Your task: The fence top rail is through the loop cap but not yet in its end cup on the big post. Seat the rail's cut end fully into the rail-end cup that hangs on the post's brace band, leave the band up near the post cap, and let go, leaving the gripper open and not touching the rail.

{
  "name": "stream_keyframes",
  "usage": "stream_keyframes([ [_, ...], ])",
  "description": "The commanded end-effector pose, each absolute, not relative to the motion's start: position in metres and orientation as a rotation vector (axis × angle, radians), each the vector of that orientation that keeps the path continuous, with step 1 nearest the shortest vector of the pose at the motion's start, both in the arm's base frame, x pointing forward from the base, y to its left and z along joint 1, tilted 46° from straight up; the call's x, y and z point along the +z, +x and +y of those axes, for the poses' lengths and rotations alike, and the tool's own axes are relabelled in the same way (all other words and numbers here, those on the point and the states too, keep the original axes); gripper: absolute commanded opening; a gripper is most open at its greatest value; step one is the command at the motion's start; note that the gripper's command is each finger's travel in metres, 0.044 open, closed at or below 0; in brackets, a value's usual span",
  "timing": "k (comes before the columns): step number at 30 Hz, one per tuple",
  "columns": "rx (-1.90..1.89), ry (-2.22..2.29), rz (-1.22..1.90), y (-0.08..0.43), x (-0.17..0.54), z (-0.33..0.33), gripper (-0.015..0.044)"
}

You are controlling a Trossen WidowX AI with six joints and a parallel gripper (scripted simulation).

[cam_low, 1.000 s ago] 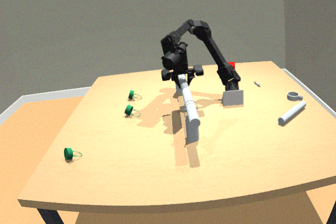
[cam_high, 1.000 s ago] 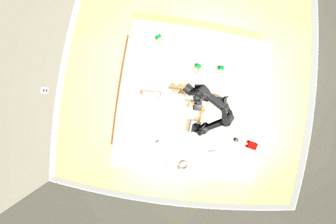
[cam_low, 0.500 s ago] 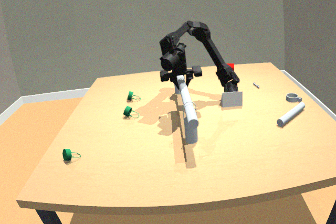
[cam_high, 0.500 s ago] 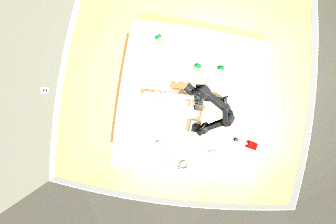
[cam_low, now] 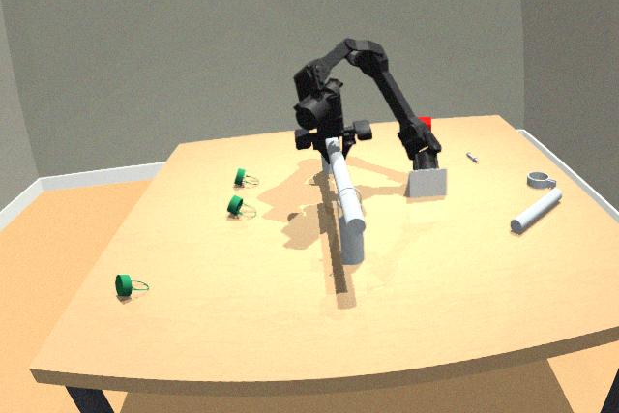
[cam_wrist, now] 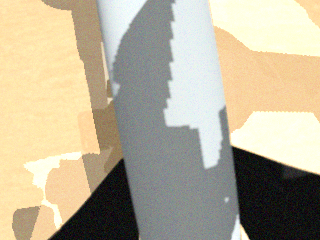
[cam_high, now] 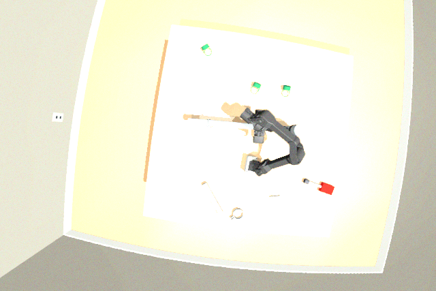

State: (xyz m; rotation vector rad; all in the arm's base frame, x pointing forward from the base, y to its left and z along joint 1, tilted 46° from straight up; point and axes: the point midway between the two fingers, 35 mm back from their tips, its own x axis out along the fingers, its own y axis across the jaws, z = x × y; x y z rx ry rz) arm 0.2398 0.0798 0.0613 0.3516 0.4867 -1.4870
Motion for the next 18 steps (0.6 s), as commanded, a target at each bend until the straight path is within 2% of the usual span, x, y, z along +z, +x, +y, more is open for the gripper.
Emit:
stream_keyframes([
  [1, -1.480, 0.348, 0.481, 0.2409, 0.0651, 0.0780, 0.0000],
  [18, -1.480, 0.347, 0.481, 0.2414, 0.0704, 0.0726, 0.0000],
])
